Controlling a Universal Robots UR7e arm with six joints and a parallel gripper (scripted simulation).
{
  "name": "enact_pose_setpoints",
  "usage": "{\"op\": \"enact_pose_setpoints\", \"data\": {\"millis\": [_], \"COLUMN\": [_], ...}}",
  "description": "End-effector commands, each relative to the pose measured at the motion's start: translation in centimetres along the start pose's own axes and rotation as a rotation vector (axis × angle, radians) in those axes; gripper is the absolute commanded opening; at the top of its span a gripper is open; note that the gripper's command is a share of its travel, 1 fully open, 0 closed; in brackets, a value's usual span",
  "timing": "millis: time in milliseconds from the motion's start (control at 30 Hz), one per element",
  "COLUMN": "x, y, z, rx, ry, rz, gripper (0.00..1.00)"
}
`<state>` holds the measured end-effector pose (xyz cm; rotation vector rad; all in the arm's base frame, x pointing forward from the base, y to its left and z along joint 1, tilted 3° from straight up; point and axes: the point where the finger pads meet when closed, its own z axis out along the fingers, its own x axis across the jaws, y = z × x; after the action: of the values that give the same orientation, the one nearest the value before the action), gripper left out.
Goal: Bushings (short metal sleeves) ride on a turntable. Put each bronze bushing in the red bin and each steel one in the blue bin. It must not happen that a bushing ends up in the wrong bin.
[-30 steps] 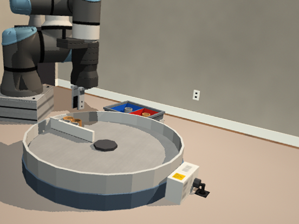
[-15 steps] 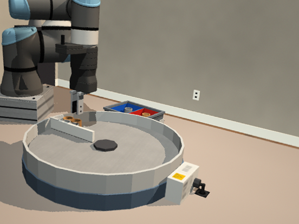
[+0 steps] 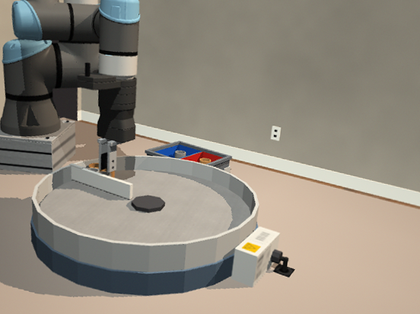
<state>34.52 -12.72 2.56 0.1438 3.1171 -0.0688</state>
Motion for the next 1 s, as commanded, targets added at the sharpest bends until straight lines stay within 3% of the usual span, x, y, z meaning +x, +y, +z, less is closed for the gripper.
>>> {"op": "enact_pose_setpoints", "data": {"millis": [0,967], "x": [-0.1,-0.1], "y": [-0.1,-0.1], "z": [0.5,2.3], "rx": [0.001,0.001], "ry": [-0.002,-0.002], "rz": [0.000,0.000], "gripper": [0.40,0.40]}}
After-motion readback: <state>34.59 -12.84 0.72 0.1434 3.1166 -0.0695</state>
